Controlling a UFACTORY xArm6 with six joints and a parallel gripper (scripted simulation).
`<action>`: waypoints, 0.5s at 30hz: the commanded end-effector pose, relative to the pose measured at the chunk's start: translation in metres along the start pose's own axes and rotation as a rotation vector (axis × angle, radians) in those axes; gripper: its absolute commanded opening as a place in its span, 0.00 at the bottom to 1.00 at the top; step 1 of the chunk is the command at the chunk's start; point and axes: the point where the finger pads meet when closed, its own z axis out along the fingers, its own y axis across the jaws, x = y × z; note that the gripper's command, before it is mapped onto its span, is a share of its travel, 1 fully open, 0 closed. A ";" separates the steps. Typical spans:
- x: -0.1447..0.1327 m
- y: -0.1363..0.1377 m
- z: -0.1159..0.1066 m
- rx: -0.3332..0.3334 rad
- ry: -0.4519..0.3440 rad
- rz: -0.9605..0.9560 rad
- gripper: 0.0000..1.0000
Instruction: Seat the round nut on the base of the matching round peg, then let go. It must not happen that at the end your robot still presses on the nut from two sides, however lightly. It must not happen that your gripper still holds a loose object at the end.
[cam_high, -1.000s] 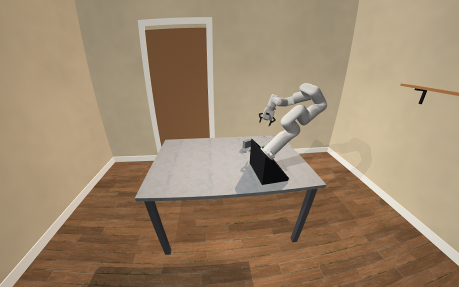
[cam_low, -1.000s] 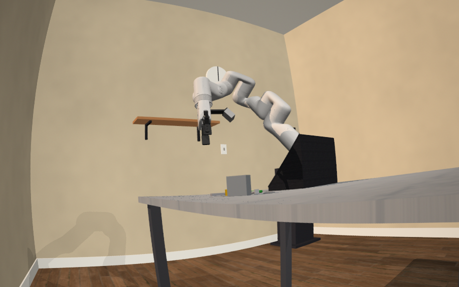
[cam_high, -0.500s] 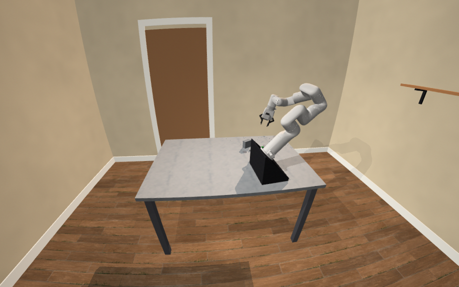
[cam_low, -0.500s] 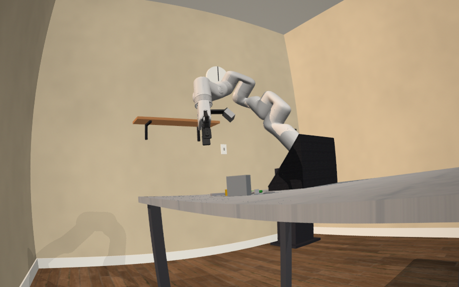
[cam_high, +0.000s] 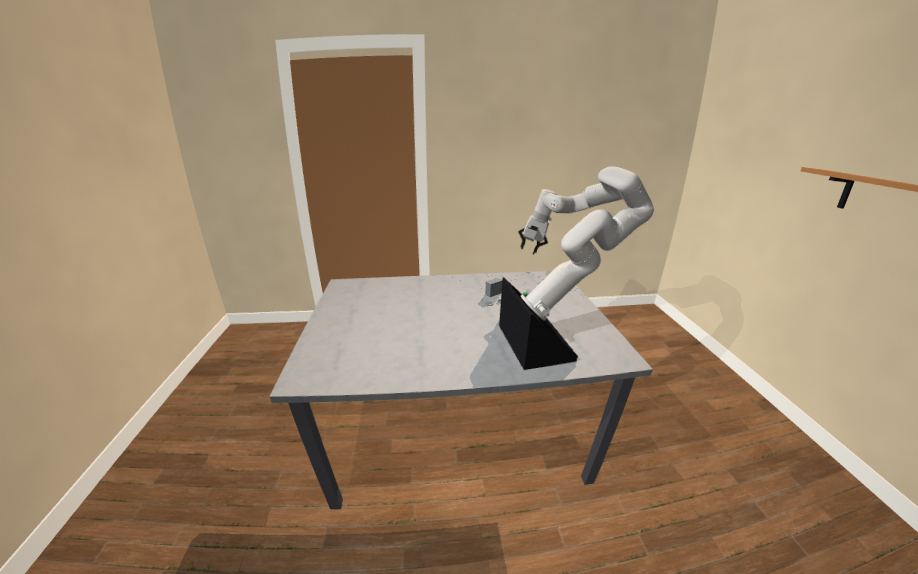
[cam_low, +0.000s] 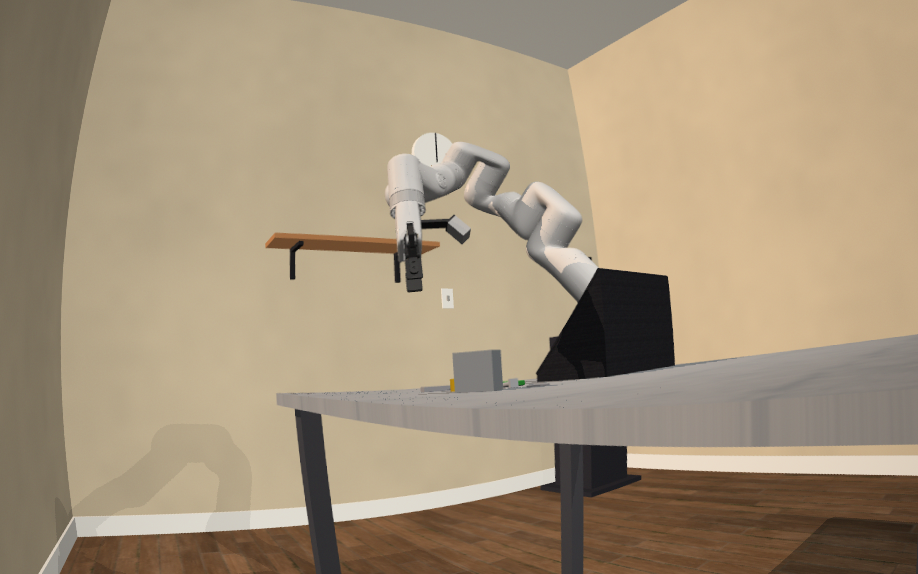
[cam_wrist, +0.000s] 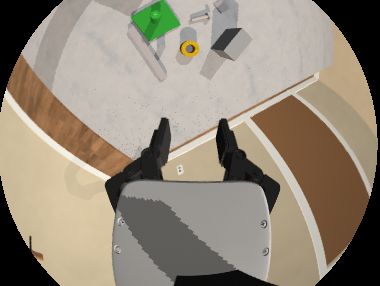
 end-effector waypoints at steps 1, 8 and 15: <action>0.000 0.001 0.002 0.004 -0.003 0.051 0.60; 0.002 0.002 0.007 0.015 -0.004 0.148 0.60; 0.004 0.003 0.013 0.030 -0.006 0.277 0.60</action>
